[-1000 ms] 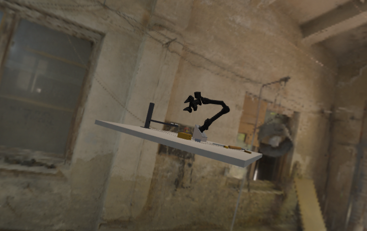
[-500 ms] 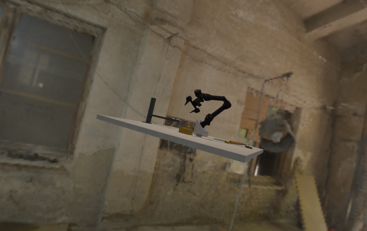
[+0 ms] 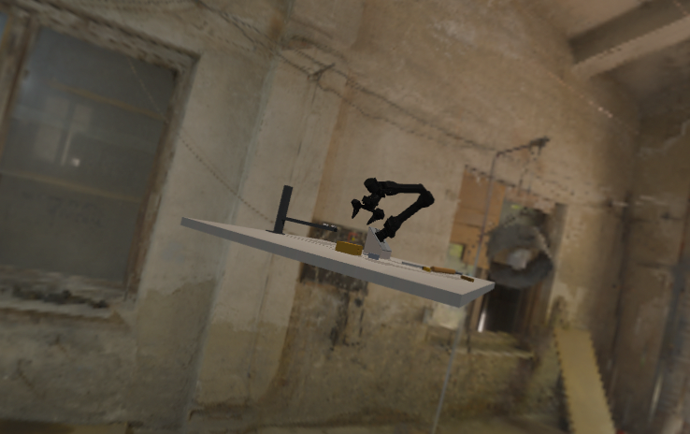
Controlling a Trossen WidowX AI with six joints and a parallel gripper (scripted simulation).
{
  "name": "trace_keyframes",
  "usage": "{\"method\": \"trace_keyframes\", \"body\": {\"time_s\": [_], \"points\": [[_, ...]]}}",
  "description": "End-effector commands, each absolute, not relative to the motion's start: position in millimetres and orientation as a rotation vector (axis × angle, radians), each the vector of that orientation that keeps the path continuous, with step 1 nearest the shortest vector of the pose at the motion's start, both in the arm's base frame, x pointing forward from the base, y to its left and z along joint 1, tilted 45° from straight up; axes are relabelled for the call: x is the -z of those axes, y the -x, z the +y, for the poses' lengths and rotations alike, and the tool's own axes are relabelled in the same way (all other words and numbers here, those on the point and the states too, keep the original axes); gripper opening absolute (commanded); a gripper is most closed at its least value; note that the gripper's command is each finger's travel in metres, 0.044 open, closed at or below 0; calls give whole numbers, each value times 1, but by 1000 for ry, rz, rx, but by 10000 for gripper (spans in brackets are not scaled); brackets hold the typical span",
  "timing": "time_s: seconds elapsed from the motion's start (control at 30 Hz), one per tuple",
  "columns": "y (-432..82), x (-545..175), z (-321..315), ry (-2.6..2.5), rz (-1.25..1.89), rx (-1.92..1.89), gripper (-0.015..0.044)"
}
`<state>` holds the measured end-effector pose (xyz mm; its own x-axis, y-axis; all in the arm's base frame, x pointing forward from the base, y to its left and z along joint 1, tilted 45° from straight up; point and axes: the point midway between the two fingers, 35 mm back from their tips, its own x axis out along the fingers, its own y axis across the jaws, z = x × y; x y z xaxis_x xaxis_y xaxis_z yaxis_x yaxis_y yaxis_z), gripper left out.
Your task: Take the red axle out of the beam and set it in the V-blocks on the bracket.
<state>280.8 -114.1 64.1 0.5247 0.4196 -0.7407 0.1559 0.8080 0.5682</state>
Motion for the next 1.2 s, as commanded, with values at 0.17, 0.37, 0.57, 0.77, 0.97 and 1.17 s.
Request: {"method": "trace_keyframes", "body": {"time_s": [0.17,0.37,0.57,0.77,0.97,1.17], "points": [[-274,-74,-12,-1594,1509,339,440],[-267,-76,7,-1821,1603,622,440],[-266,-77,10,-1924,1609,767,440],[-266,-77,10,-1924,1609,767,440],[-266,-77,10,-1924,1609,767,440],[-269,-67,20,-1924,1608,767,440]]}}
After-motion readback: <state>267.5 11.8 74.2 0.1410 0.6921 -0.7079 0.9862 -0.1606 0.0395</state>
